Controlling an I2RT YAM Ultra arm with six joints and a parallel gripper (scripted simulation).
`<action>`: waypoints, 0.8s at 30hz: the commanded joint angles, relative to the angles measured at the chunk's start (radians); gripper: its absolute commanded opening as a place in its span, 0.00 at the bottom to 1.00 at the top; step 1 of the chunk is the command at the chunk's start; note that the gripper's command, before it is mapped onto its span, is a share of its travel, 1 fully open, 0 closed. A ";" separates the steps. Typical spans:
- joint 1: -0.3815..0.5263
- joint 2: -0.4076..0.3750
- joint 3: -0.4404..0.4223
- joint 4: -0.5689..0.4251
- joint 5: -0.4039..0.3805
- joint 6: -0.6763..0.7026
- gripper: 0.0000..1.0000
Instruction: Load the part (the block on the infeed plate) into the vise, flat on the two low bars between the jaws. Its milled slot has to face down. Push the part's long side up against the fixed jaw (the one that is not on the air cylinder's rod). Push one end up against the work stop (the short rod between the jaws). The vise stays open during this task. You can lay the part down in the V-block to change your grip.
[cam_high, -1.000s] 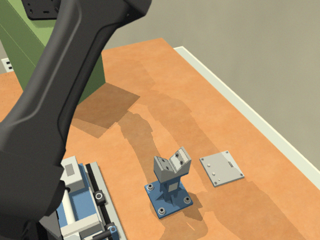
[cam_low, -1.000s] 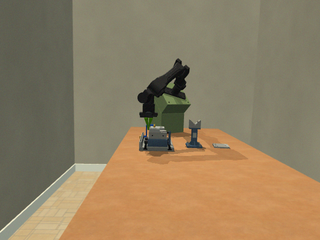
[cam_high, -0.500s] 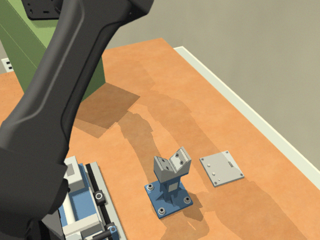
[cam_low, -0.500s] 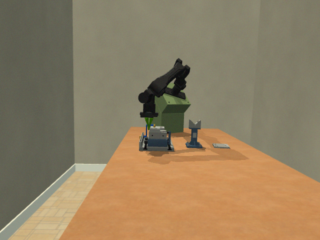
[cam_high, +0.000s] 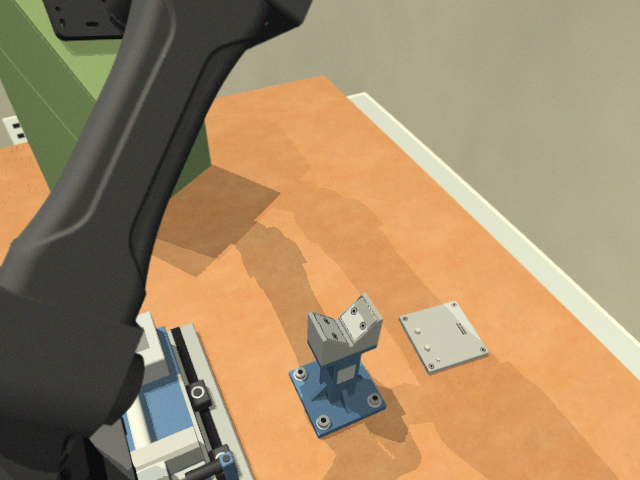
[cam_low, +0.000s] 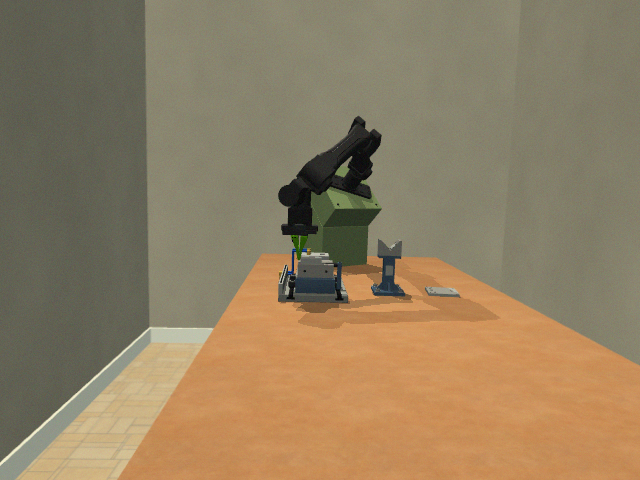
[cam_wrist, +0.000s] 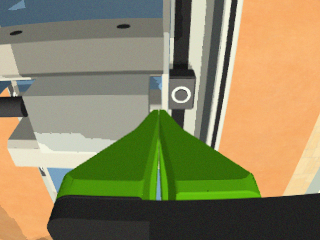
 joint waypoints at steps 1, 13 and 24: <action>-0.002 -0.031 -0.019 0.009 -0.015 0.009 0.00; 0.002 -0.040 -0.019 0.010 -0.013 0.014 0.00; 0.005 -0.048 -0.031 0.016 -0.011 0.019 0.00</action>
